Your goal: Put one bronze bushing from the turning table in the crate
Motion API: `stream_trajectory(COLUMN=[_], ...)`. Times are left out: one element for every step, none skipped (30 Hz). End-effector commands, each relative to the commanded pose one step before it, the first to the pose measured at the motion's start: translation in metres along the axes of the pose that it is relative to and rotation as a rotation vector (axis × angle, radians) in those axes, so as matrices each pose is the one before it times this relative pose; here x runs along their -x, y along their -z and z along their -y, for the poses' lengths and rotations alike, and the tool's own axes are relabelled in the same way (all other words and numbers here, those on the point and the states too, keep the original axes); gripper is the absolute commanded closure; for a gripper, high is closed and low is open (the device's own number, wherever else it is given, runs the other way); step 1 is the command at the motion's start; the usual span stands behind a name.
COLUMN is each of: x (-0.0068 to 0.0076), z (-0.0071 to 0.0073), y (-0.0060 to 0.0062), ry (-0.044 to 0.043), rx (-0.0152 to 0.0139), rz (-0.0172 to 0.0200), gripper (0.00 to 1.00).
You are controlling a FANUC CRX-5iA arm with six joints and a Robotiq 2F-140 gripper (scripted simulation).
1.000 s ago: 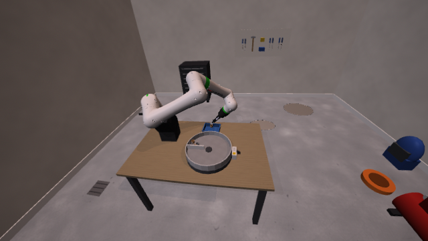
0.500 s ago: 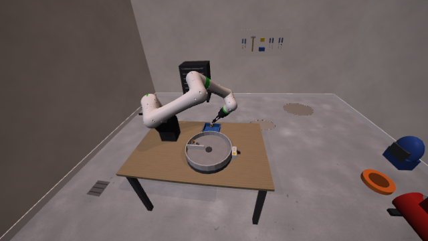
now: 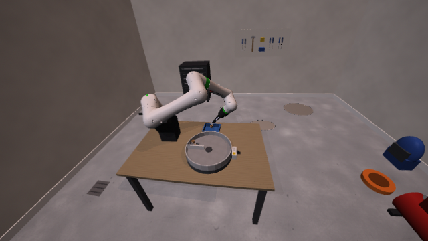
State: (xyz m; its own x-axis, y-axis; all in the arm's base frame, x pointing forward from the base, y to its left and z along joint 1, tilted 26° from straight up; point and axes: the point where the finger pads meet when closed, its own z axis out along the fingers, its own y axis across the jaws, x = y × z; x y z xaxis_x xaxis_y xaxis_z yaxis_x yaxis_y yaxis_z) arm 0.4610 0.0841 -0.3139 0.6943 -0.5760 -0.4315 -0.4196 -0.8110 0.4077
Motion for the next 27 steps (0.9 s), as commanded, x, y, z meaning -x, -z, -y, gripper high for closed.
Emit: stream_trajectory(x=[-0.00105,-0.00066,-0.00074,-0.00082,-0.00089,-0.00096,-0.00102,-0.00107,0.00000,0.00000,-0.00111,-0.00114,-0.00116,-0.00118,-0.00118,-0.00117,-0.00115,-0.00112,-0.00109,-0.00104,-0.00099,-0.00093,-0.00086,-0.00079,-0.00071,0.00000,0.00000], z=[0.00019,0.00001,0.00001,0.00001,0.00001,0.00001,0.00002,0.00001,0.00000,0.00000,0.00002,0.00002,0.00001,0.00002,0.00002,0.00002,0.00002,0.00001,0.00002,0.00002,0.00001,0.00002,0.00001,0.00001,0.00001,0.00000,0.00000], y=[-0.00107,-0.00079,-0.00088,-0.00097,-0.00106,-0.00114,-0.00121,-0.00127,0.00000,0.00000,-0.00132,-0.00136,-0.00139,-0.00139,-0.00140,-0.00139,-0.00137,-0.00134,-0.00129,-0.00124,-0.00118,-0.00110,-0.00102,-0.00094,-0.00085,0.00000,0.00000], ry=[0.00021,0.00000,0.00000,0.00000,0.00000,0.00000,0.00000,0.00000,0.00000,0.00000,0.00000,0.00000,0.00000,0.00000,0.00000,0.00000,0.00000,0.00000,0.00000,0.00000,0.00000,0.00000,0.00000,0.00000,0.00000,0.00000,0.00000], rx=[-0.00025,0.00000,0.00000,0.00000,0.00000,0.00000,0.00000,0.00000,0.00000,0.00000,0.00000,0.00000,0.00000,0.00000,0.00000,0.00000,0.00000,0.00000,0.00000,0.00000,0.00000,0.00000,0.00000,0.00000,0.00000,0.00000,0.00000], rz=[-0.00025,0.00000,0.00000,0.00000,0.00000,0.00000,0.00000,0.00000,0.00000,0.00000,0.00000,0.00000,0.00000,0.00000,0.00000,0.00000,0.00000,0.00000,0.00000,0.00000,0.00000,0.00000,0.00000,0.00000,0.00000,0.00000,0.00000], gripper=[1.00,1.00,1.00,1.00,1.00,1.00,1.00,1.00,1.00,1.00,1.00,1.00,1.00,1.00,1.00,1.00,1.00,1.00,1.00,1.00,1.00,1.00,1.00,1.00,1.00,1.00,1.00])
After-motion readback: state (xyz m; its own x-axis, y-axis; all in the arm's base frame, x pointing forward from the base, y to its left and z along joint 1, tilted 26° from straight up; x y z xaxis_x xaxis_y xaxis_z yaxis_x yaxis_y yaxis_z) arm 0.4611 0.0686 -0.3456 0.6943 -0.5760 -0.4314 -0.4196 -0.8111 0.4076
